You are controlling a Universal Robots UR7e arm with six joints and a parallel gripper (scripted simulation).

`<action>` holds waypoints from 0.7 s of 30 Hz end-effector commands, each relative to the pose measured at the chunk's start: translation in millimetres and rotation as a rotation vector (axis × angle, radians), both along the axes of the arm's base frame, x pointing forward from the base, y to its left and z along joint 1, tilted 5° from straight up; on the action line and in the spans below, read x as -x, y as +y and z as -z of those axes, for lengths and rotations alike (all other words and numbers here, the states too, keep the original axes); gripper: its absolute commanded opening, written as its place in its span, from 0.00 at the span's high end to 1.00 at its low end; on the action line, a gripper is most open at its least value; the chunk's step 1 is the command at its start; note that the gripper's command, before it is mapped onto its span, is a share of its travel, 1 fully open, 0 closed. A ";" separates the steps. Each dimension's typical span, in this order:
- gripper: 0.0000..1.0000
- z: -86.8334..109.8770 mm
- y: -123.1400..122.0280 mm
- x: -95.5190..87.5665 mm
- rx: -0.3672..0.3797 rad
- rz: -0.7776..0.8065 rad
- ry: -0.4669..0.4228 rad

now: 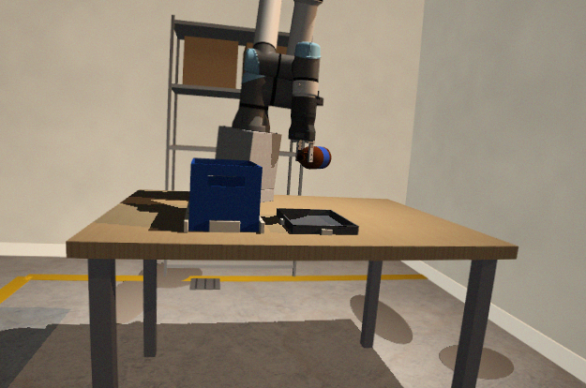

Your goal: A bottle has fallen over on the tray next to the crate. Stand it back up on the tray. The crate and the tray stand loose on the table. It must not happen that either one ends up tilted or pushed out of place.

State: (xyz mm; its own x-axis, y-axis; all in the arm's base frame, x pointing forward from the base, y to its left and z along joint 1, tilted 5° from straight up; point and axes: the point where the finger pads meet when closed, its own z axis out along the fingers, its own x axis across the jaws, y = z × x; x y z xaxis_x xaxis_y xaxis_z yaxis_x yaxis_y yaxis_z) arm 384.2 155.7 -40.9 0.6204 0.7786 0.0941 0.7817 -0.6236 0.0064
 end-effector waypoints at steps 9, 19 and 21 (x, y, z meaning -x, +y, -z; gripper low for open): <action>1.00 -0.4 0.0 -0.4 0.003 -0.055 -0.005; 1.00 -0.4 0.0 -0.4 0.003 -0.057 -0.005; 1.00 -0.4 0.0 -0.4 0.003 -0.057 -0.005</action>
